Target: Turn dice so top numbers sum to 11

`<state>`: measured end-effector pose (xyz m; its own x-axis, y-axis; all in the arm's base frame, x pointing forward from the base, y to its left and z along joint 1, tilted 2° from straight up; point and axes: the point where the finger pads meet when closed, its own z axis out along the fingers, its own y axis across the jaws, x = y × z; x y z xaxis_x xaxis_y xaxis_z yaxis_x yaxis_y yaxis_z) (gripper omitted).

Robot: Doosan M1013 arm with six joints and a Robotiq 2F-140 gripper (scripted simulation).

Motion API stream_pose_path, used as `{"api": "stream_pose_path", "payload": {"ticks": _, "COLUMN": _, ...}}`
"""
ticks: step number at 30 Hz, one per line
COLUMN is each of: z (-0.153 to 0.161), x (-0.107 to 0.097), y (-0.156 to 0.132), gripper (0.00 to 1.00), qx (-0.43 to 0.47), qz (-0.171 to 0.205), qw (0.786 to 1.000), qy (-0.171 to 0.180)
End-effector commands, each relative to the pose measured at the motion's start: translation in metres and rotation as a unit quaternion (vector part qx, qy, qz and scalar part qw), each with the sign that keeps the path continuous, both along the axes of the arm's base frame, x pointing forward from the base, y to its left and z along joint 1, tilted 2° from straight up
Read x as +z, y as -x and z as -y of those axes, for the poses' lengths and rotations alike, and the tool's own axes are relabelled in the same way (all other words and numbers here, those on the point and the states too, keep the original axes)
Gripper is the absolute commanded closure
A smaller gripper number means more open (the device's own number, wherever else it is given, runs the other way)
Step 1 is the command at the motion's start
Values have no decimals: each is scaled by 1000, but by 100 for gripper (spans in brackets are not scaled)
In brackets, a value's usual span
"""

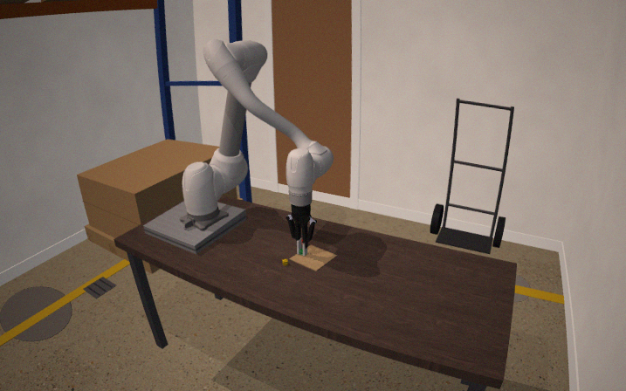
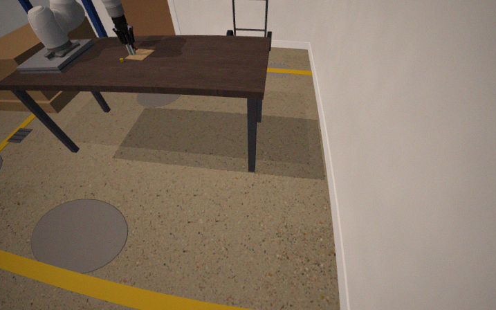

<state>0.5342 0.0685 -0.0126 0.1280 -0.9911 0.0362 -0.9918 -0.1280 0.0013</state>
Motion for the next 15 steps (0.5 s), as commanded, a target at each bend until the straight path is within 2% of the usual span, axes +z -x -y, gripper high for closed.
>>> {"api": "stream_pose_path", "payload": {"ticks": 1, "z": 0, "x": 0, "y": 0, "gripper": 91, "qx": 0, "qz": 0, "qw": 1000, "qy": 0}}
{"api": "stream_pose_path", "payload": {"ticks": 11, "z": 0, "x": 0, "y": 0, "gripper": 91, "qx": 0, "qz": 0, "qw": 1000, "qy": 0}}
{"api": "stream_pose_path", "payload": {"ticks": 15, "z": 0, "x": 0, "y": 0, "gripper": 86, "qx": 0, "qz": 0, "qw": 1000, "qy": 0}}
